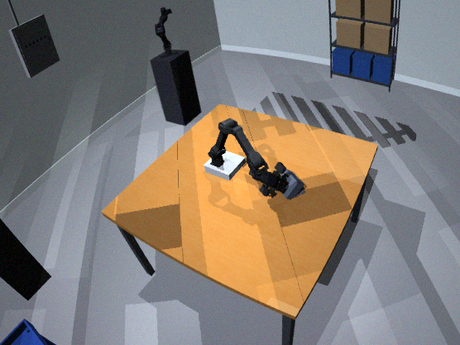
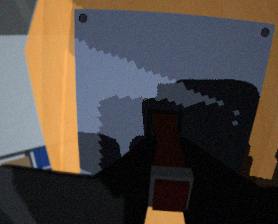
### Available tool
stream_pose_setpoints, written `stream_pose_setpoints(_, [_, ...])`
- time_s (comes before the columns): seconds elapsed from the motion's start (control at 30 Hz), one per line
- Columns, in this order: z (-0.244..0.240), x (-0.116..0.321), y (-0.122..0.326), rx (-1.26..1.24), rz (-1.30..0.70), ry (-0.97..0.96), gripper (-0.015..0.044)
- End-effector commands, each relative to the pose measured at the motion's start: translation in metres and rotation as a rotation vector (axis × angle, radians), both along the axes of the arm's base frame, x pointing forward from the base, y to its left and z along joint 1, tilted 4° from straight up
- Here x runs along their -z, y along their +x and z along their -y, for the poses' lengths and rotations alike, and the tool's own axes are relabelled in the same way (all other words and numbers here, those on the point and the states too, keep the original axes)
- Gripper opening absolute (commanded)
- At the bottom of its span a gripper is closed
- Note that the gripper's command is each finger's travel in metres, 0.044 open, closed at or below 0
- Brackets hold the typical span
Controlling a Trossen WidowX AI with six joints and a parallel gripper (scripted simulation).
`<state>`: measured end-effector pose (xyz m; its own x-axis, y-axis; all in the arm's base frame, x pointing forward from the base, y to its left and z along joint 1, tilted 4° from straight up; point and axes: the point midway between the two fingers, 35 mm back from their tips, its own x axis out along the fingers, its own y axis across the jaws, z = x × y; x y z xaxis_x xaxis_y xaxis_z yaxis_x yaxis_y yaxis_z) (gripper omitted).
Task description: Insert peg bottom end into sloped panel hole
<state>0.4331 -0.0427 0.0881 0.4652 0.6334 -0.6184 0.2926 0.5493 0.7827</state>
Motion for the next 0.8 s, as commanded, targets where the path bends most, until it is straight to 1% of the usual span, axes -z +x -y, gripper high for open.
stream_pose_setpoints(0.0, [-0.0021,0.0028,0.0015,0.003,-0.005,-0.003,0.0000])
stream_pose_setpoints(0.67, [-0.0047,0.0041,0.0031,-0.002,0.000,0.001,0.0000])
stream_pose_setpoints(0.77, [-0.0047,0.0041,0.0031,-0.002,0.000,0.001,0.0079])
